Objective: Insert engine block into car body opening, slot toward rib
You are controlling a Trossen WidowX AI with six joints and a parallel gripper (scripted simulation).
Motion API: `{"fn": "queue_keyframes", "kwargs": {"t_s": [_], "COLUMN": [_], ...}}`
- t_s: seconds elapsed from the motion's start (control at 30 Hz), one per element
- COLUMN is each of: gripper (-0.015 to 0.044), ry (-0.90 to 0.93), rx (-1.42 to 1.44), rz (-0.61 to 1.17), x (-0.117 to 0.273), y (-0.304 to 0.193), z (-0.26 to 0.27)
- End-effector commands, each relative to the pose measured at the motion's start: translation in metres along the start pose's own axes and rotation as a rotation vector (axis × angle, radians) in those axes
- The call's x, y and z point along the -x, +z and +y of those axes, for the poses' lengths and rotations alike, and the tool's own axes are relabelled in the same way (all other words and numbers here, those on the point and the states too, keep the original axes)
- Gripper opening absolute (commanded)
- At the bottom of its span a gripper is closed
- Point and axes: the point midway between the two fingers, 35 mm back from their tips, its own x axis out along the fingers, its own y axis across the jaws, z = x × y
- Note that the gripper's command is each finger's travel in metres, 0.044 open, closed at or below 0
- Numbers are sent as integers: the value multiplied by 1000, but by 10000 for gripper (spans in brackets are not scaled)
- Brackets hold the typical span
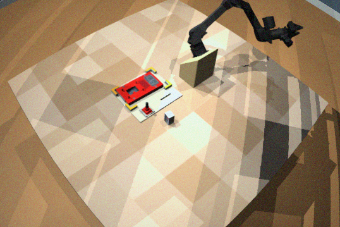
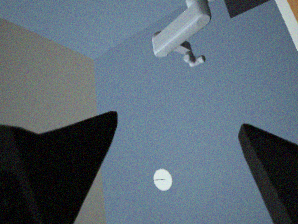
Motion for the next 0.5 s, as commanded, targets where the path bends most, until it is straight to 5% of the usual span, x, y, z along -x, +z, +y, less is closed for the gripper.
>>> {"fn": "queue_keyframes", "kwargs": {"t_s": [0.0, 0.47], "gripper": [426, 440], "ry": [0, 135], "rx": [0, 180], "rz": [0, -276], "x": [0, -2], "y": [0, 76], "z": [0, 111]}}
